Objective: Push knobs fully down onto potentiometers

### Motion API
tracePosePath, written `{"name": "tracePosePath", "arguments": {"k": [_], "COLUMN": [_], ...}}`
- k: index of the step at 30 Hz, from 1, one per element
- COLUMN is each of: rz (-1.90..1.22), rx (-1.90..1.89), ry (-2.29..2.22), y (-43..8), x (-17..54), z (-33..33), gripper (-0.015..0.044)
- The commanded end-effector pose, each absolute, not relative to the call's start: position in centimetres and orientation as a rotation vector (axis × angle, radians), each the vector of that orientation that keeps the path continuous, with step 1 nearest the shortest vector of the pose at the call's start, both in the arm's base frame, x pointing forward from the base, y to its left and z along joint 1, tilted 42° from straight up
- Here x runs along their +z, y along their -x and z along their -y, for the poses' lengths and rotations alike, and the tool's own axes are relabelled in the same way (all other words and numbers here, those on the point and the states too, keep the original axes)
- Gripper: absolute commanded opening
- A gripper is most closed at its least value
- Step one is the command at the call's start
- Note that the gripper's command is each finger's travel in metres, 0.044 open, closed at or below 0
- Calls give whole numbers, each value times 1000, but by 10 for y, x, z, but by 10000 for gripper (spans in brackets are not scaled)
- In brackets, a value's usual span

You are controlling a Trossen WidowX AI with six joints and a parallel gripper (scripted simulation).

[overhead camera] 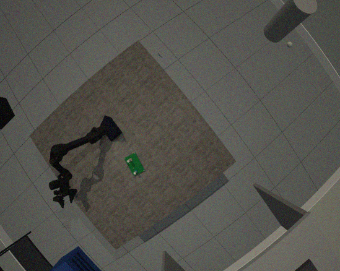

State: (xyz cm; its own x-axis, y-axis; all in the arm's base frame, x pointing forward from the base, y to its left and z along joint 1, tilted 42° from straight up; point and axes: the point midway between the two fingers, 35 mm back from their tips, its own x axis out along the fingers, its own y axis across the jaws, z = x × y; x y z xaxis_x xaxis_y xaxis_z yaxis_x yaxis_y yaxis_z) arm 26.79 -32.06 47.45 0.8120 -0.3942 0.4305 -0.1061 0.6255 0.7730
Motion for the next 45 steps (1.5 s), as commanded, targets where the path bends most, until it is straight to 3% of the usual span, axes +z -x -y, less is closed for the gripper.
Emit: {"name": "tracePosePath", "arguments": {"k": [1, 15, 45], "rz": [619, 468, -111], "rx": [-178, -225, -448], "ry": [-896, -1095, -1259], "y": [-269, -340, -458], "x": [474, 427, 280], "z": [320, 302, 185], "gripper": [374, 6, 0]}}
